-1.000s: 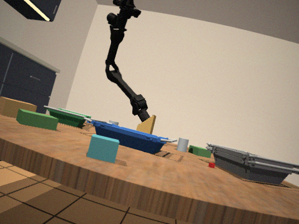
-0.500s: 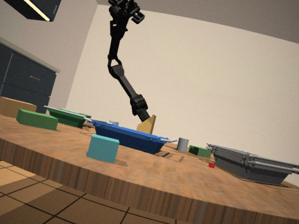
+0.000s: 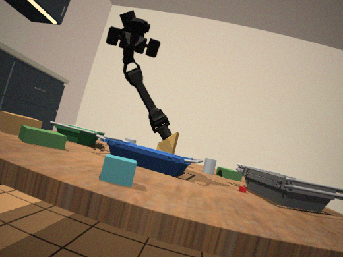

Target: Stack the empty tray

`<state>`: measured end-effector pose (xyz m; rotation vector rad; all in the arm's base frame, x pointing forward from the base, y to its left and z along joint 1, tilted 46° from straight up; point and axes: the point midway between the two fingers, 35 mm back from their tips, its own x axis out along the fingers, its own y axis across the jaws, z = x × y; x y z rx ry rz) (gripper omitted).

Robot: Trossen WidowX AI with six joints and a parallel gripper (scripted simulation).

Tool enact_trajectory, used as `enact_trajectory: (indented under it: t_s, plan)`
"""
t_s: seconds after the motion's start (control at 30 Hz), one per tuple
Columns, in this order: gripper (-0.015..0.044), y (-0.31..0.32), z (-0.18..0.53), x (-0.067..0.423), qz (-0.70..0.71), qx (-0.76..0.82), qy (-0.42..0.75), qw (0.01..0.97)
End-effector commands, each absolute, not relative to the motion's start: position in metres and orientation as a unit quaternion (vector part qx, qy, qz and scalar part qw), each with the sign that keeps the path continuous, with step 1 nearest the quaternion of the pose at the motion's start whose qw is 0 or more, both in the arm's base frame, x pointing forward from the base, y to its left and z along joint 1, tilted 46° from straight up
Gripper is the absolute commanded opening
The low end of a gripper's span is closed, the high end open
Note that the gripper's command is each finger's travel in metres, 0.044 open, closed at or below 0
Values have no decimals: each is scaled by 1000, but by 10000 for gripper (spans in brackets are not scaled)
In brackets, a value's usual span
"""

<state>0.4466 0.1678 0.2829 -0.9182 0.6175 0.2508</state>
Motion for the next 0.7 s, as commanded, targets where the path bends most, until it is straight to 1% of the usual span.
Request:
enact_trajectory:
  t_s: [0.0, 0.2, 0.4, 0.67]
  plan:
    - [83, 118, 239, 456, 40, -396, 392, 829]
    - [83, 40, 182, 451, -97, -336, 516, 782]
    - [83, -39, 138, 427, -249, -286, 603, 701]
    - [83, -48, 134, 424, -265, -282, 610, 691]
